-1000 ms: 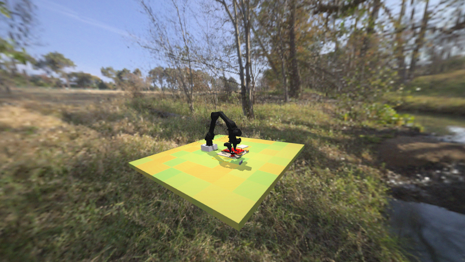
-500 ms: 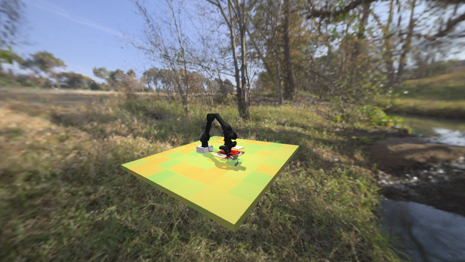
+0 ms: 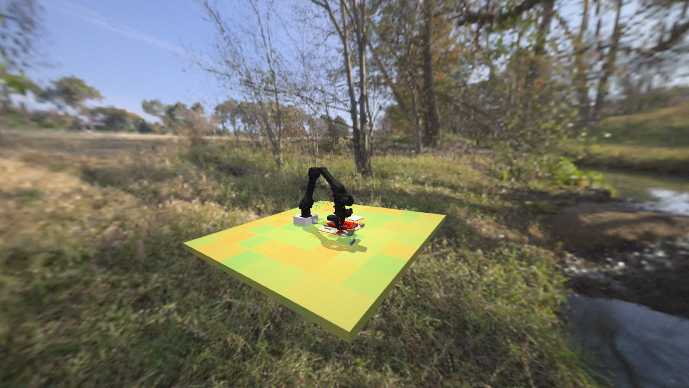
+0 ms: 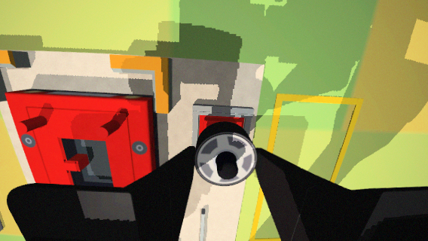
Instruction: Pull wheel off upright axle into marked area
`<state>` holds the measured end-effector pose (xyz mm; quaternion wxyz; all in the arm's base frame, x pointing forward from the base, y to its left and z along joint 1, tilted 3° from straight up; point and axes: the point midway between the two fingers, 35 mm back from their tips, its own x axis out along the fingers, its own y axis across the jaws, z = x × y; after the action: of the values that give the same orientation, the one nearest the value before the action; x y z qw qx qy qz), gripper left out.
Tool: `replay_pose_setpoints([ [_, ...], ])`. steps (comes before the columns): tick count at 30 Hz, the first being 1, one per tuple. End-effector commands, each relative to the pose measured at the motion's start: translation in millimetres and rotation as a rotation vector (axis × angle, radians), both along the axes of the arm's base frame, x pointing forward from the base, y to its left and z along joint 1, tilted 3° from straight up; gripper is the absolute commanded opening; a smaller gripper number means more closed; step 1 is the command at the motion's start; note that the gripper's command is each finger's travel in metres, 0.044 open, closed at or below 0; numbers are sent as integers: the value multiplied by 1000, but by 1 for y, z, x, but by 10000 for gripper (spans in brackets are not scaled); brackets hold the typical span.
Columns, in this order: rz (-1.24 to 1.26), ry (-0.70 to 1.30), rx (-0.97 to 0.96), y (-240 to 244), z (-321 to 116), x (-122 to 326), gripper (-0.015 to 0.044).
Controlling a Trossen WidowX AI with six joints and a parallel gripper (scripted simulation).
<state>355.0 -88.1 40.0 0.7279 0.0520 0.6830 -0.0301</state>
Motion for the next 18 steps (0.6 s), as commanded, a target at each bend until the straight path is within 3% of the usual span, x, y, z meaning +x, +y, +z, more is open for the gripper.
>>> replay_pose_setpoints([
  [1,0,-5,-1,-1,3,1,0],
  [18,-1,-5,-1,-1,8,1,0],
])
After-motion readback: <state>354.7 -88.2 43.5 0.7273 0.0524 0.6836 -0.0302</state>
